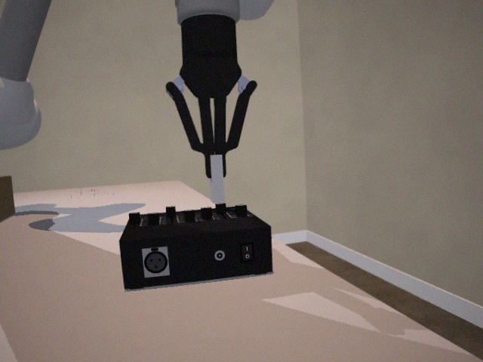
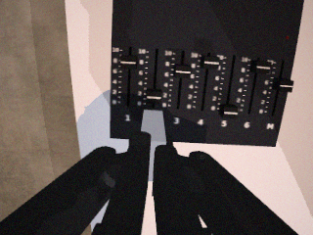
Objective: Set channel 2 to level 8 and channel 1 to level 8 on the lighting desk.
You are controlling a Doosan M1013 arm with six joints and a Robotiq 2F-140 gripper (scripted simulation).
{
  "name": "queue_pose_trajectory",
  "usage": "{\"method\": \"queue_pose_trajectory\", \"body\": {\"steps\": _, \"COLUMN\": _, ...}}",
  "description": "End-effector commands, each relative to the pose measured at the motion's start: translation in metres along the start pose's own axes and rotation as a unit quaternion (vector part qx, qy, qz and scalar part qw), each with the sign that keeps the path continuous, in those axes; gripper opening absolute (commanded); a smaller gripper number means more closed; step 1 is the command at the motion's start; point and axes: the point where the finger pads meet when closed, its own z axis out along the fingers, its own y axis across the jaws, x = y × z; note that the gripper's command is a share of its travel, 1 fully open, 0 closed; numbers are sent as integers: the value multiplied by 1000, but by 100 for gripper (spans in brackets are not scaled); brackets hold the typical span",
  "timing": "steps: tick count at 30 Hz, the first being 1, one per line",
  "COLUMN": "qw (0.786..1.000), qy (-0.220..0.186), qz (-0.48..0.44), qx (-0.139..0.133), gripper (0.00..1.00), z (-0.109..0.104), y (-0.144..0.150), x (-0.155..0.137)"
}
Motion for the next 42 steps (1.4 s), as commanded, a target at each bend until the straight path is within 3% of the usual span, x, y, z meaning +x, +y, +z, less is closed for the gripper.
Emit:
{"method": "queue_pose_trajectory", "body": {"steps": 1, "qw": 1000, "qy": 0, "qz": 0, "qx": 0, "gripper": 10, "z": 2, "y": 0, "x": 0}}
{"method": "queue_pose_trajectory", "body": {"steps": 42, "qw": 1000, "qy": 0, "qz": 0, "qx": 0, "gripper": 10, "z": 5, "y": 0, "x": 1}}
